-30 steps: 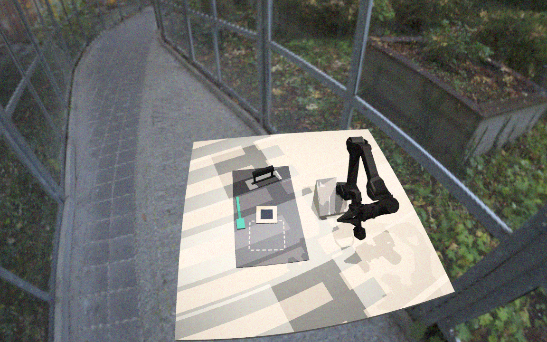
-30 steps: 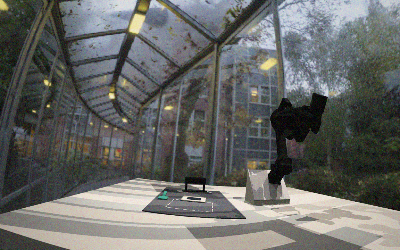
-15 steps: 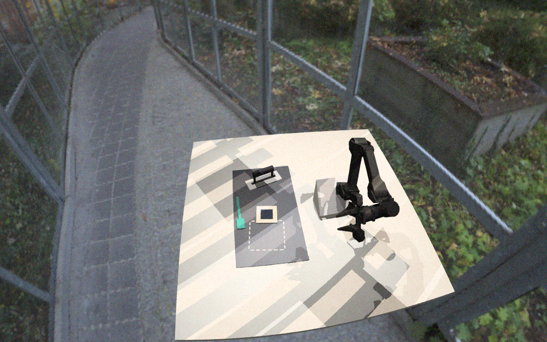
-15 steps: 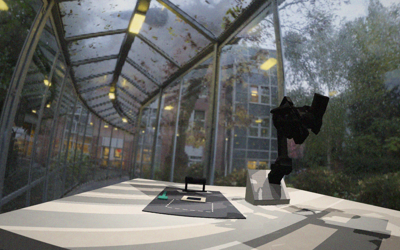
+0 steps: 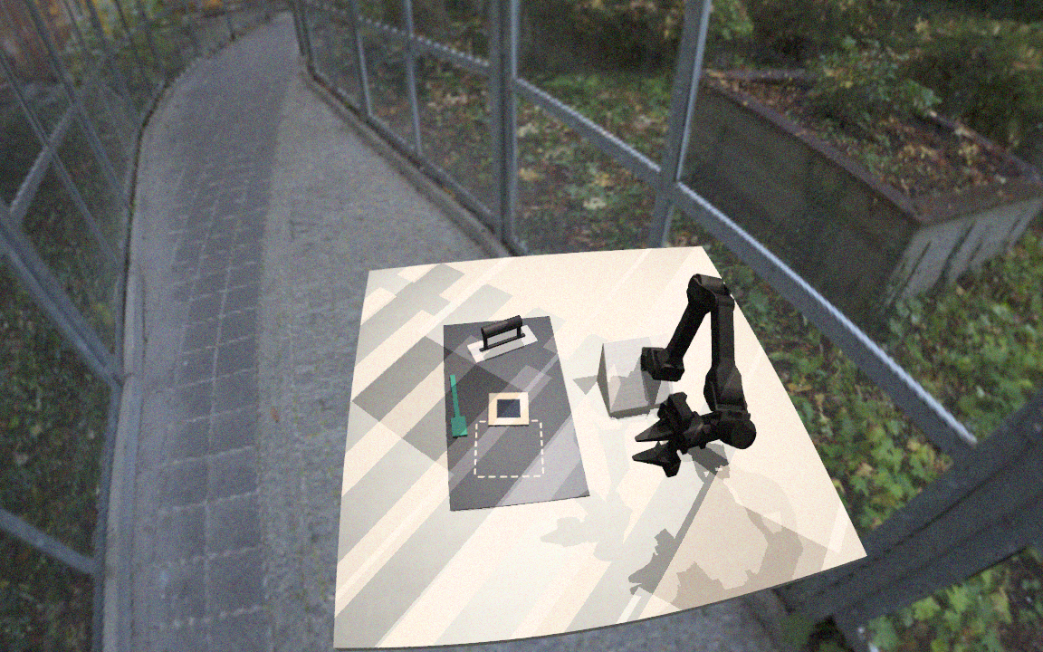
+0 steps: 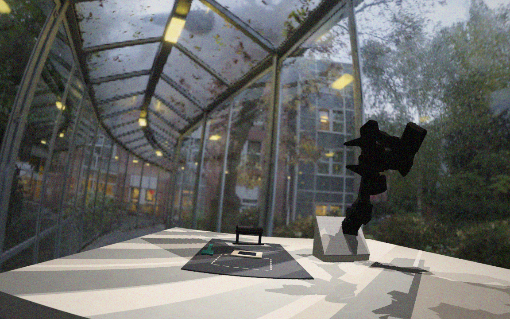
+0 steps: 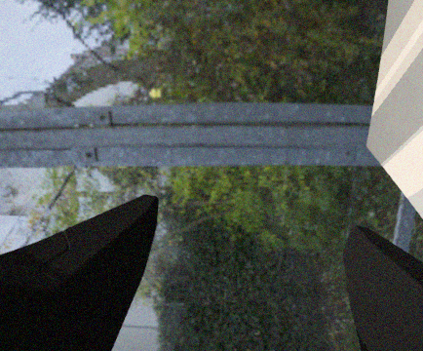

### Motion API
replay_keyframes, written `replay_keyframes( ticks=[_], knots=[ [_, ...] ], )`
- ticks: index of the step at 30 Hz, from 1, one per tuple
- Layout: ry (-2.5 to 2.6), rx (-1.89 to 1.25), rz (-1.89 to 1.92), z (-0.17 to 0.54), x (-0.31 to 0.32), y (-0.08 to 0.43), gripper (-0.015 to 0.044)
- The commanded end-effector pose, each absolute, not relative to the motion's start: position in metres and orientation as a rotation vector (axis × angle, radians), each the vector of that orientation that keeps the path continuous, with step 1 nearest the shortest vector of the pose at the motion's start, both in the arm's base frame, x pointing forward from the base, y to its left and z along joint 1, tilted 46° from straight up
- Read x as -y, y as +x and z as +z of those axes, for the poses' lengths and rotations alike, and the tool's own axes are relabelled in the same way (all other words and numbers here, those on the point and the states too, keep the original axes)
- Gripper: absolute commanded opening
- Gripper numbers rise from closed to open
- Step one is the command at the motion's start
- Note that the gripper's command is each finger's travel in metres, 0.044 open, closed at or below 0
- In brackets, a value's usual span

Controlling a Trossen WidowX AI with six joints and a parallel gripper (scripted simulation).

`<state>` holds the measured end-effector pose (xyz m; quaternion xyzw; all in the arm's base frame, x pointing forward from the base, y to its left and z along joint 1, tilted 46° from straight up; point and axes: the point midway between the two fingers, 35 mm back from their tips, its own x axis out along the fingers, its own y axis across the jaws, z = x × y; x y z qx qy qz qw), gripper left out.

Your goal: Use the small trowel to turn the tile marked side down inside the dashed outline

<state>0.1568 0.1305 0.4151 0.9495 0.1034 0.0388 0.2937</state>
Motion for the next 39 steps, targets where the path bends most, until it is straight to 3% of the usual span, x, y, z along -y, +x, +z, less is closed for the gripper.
replay_keyframes(
  ticks=[1,18,39],
  knots=[
    [2.474,-0.295,0.109,0.417,-0.137,0.162,0.027],
    [1.94,-0.286,0.036,0.402,-0.182,0.202,0.027],
    [1.62,-0.274,-0.144,0.365,-0.19,0.275,0.027]
  ],
)
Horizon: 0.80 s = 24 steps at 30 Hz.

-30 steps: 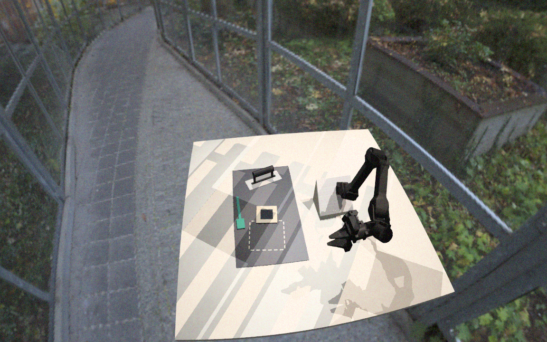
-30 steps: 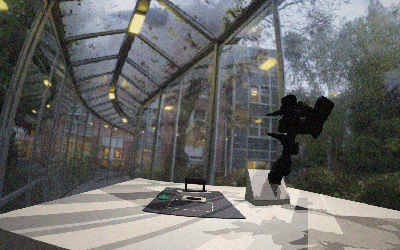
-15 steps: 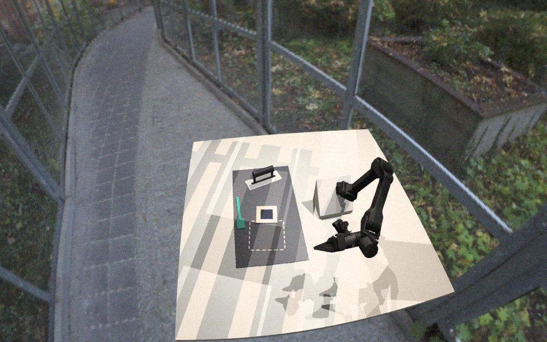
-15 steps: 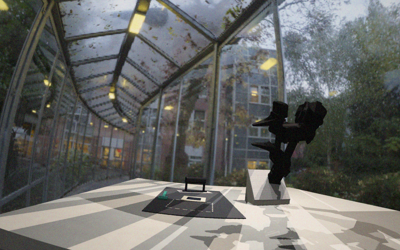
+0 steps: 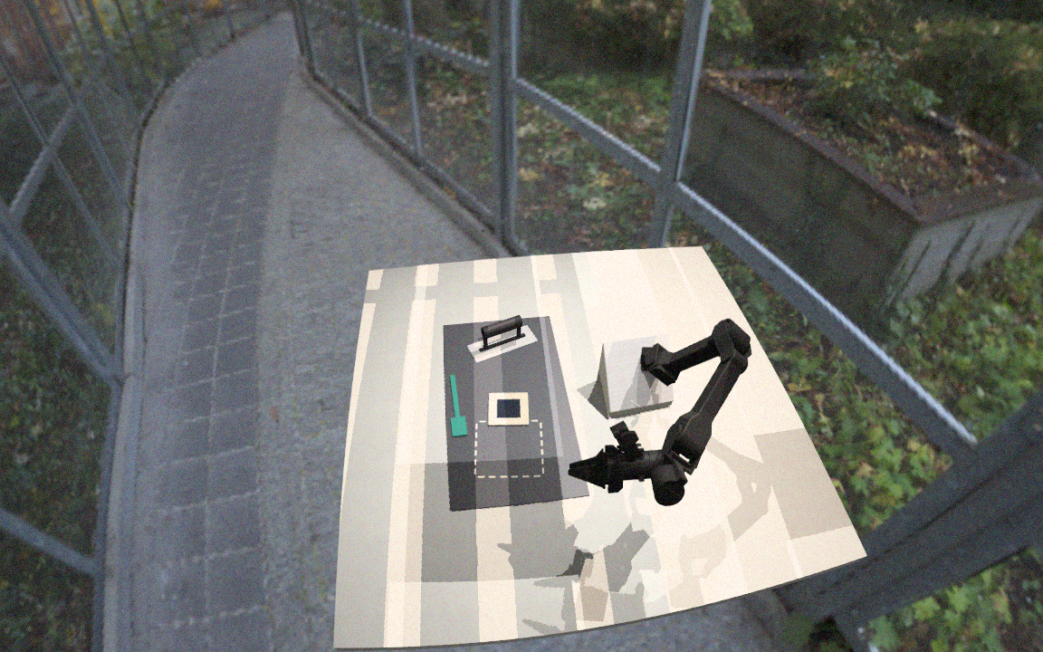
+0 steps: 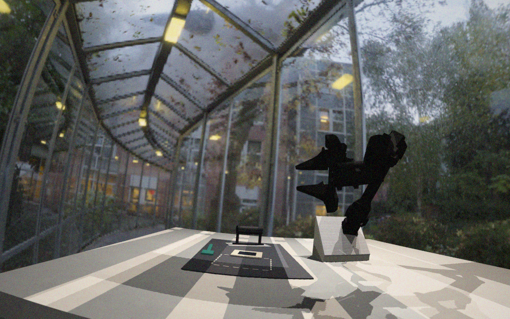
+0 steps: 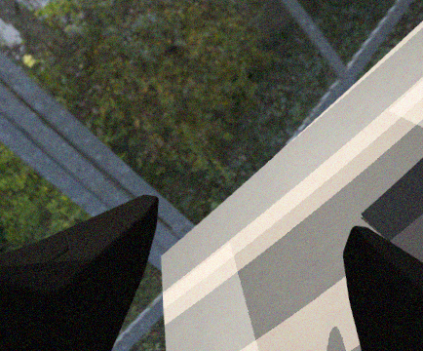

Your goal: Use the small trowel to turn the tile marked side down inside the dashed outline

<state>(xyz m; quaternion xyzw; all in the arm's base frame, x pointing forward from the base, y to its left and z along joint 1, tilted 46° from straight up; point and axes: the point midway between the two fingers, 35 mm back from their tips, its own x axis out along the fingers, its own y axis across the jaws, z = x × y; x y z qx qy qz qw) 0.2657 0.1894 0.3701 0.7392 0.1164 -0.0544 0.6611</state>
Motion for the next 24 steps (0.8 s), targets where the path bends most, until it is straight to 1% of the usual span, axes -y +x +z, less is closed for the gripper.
replay_keyframes(
  ticks=[1,9,15,19,24],
  knots=[
    [1.586,-0.282,-0.152,0.362,-0.191,0.279,0.027],
    [1.323,-0.355,-0.217,0.336,-0.194,0.311,0.027],
    [1.301,-0.364,-0.31,0.316,-0.176,0.333,0.027],
    [1.237,-0.394,-0.325,0.308,-0.175,0.341,0.027],
    [1.126,-0.384,-0.379,0.297,-0.155,0.358,0.027]
  ],
)
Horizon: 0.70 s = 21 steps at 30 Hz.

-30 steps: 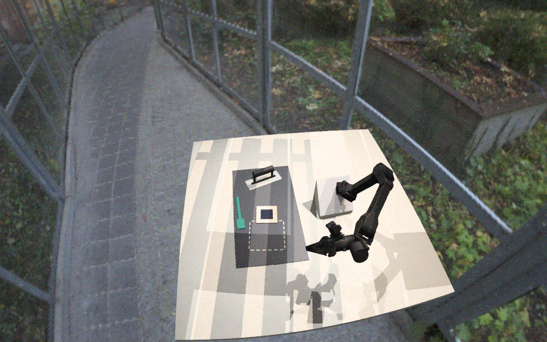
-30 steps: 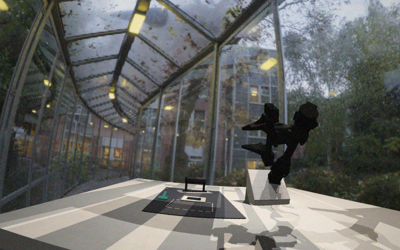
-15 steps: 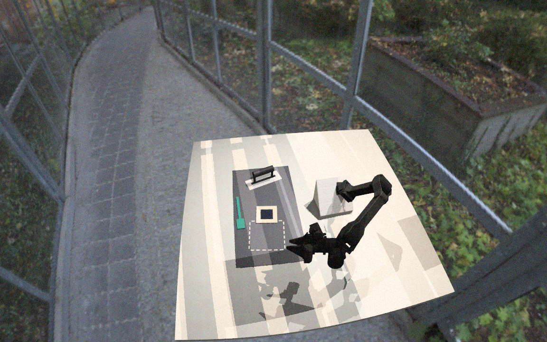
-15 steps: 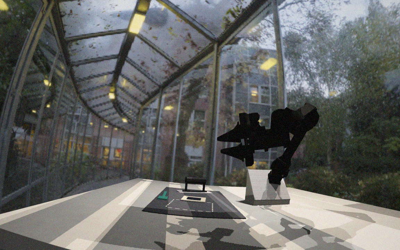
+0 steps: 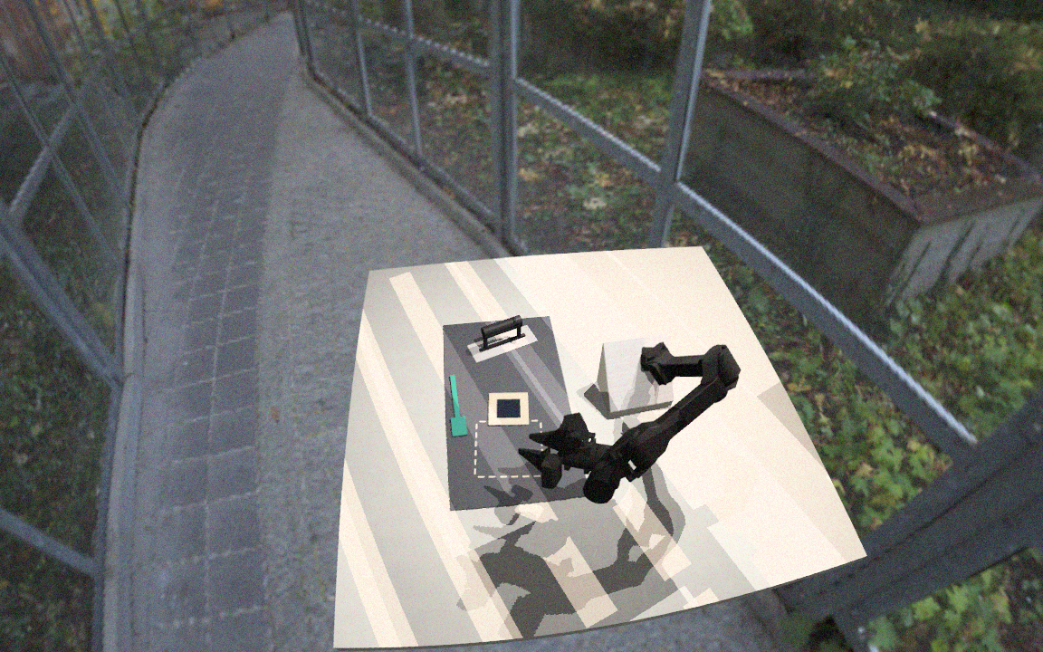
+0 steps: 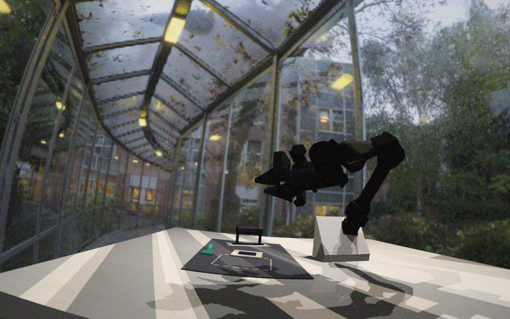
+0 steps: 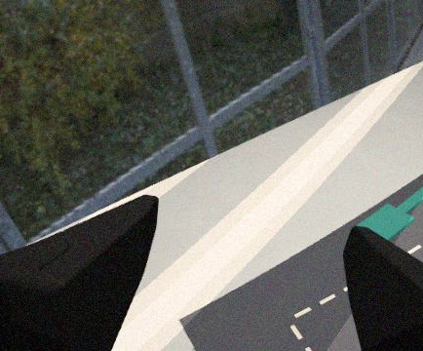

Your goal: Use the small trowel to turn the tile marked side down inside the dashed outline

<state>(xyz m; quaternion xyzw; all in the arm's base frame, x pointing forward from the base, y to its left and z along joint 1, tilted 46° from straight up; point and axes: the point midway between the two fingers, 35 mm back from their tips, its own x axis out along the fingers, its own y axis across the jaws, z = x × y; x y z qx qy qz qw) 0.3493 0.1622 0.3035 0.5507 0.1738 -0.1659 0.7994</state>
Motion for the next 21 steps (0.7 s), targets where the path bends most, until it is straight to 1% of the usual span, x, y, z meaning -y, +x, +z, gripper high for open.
replay_keyframes(
  ticks=[1,21],
  knots=[
    [1.102,-0.397,-0.383,0.294,-0.154,0.361,0.027],
    [0.579,-0.794,-0.414,0.203,-0.117,0.428,0.027]
  ],
)
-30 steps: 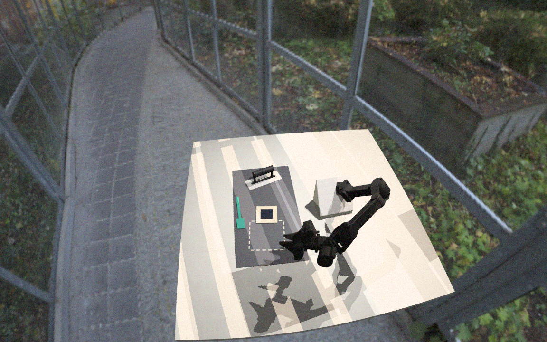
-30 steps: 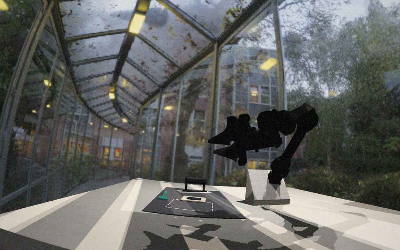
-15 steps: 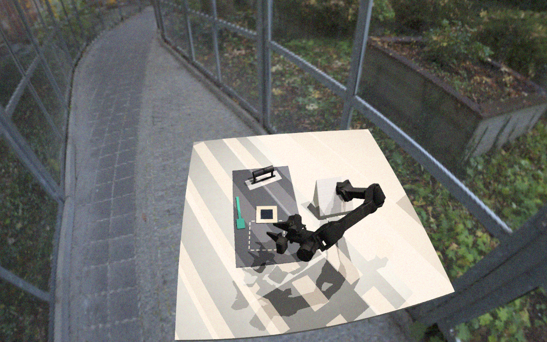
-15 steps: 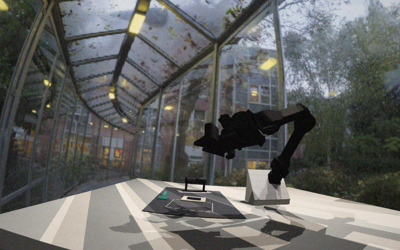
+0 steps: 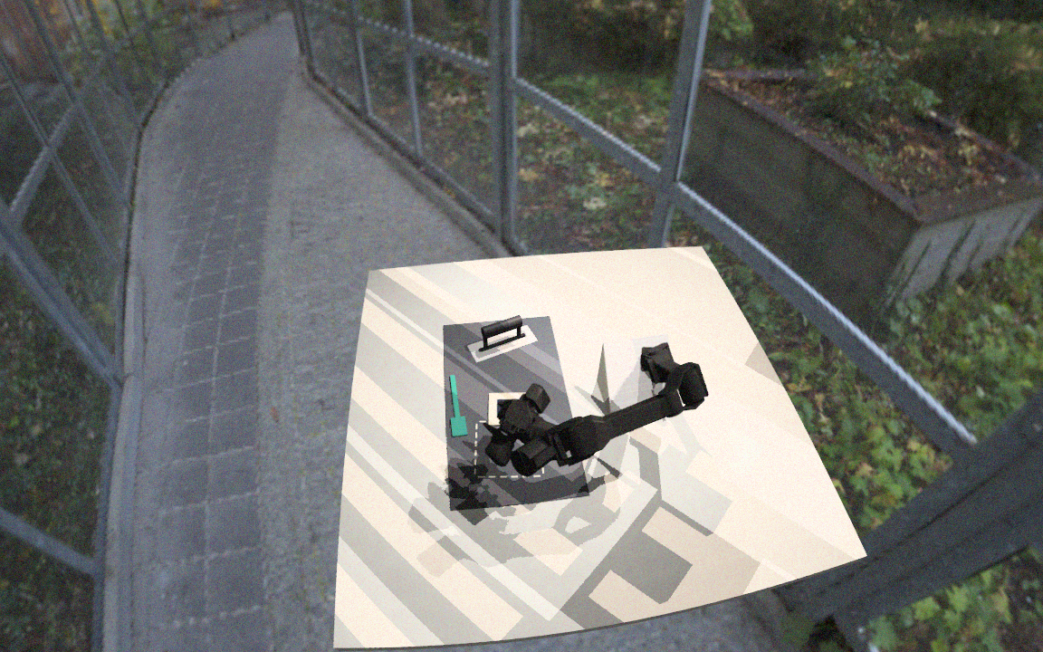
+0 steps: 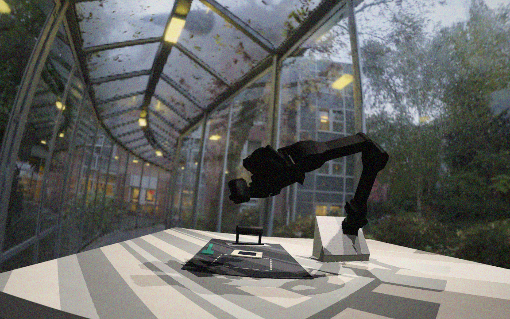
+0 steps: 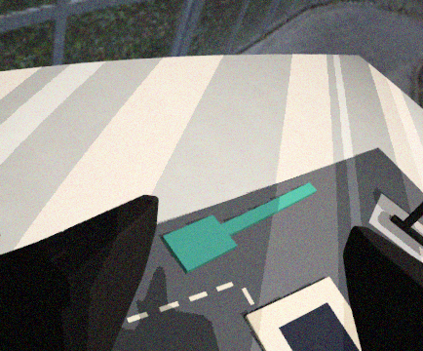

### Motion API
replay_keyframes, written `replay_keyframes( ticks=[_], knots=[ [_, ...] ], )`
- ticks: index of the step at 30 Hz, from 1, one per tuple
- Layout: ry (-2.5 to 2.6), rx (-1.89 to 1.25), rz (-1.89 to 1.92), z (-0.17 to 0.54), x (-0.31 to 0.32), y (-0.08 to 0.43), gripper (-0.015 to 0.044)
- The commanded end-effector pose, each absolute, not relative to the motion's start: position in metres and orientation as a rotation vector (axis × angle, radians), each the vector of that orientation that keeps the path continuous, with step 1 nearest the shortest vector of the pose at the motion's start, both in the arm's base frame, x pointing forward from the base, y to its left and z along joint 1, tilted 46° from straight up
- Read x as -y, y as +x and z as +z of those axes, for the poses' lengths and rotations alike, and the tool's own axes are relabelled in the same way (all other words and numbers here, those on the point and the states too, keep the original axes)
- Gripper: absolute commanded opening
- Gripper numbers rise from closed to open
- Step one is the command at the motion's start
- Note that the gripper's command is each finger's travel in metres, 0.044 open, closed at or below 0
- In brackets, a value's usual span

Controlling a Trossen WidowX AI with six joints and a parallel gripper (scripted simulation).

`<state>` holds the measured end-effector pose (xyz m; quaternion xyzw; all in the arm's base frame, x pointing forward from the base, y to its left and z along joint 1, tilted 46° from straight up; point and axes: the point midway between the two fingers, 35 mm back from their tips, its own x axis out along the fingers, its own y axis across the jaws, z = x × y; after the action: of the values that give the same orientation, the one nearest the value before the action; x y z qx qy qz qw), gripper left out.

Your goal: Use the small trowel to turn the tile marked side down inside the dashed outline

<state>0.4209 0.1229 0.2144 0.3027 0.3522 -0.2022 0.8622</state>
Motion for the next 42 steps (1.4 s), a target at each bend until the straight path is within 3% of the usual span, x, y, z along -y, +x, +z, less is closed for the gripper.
replay_keyframes(
  ticks=[1,22,42],
  knots=[
    [0.556,-0.816,-0.411,0.198,-0.114,0.43,0.027],
    [0.198,-1.362,-0.143,0.065,-0.028,0.47,0.027],
    [0.199,-1.608,0.478,-0.061,0.066,0.448,0.027]
  ],
)
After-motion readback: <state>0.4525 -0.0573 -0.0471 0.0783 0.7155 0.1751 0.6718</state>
